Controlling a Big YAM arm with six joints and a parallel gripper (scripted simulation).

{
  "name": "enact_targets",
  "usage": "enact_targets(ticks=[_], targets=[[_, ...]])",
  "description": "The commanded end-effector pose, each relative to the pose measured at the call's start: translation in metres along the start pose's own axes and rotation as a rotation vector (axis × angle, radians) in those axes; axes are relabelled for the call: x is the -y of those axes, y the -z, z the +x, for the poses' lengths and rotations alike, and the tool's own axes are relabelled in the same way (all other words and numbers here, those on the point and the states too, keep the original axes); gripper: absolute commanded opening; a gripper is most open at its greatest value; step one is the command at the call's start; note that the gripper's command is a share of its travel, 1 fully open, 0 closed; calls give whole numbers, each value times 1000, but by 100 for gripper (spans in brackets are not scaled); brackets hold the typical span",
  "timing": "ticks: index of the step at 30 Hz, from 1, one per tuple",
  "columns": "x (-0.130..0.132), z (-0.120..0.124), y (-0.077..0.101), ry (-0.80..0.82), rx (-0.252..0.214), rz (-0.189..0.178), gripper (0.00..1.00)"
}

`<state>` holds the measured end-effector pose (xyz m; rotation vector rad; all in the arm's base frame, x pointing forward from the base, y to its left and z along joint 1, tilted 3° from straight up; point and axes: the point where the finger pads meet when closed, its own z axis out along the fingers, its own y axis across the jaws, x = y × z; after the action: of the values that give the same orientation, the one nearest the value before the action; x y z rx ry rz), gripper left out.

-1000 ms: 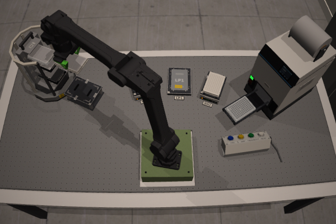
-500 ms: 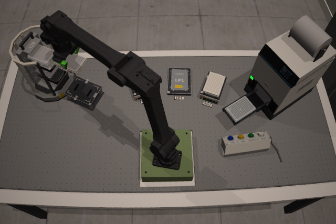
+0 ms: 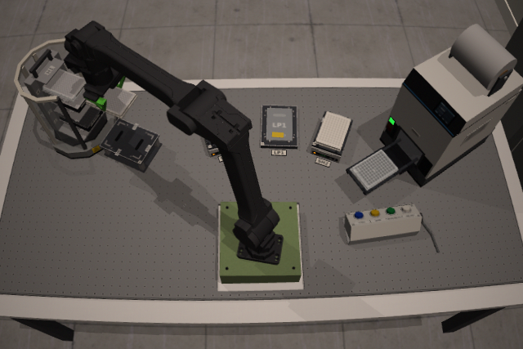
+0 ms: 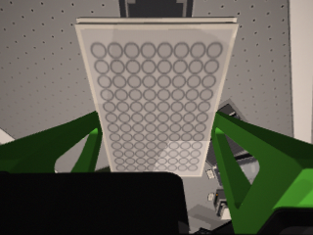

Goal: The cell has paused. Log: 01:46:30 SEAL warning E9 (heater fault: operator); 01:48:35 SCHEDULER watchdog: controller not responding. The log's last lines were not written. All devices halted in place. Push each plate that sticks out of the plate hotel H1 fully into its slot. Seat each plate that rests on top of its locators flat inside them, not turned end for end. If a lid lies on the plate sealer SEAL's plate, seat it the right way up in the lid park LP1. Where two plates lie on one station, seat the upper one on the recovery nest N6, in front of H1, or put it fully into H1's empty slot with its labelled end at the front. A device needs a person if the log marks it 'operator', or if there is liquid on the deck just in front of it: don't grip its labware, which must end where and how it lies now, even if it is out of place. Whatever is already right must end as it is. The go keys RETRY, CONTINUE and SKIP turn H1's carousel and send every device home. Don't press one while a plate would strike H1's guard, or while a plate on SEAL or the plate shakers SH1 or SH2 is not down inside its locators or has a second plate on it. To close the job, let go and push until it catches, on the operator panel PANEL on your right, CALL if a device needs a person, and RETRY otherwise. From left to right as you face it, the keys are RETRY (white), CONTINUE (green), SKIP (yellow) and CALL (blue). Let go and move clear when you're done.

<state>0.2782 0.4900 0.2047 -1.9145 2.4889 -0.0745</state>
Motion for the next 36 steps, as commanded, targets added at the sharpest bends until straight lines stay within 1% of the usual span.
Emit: enact_targets(ticks=[1,12,20,22,36], targets=[[5,-1,-14,7,-8,-4,80],[5,1,-22,6,-6,-3,80],[5,1,-33,7,-11,-4,80],[5,1,-33,7,-11,-4,80],[5,2,-47,6,-12,-4,80]])
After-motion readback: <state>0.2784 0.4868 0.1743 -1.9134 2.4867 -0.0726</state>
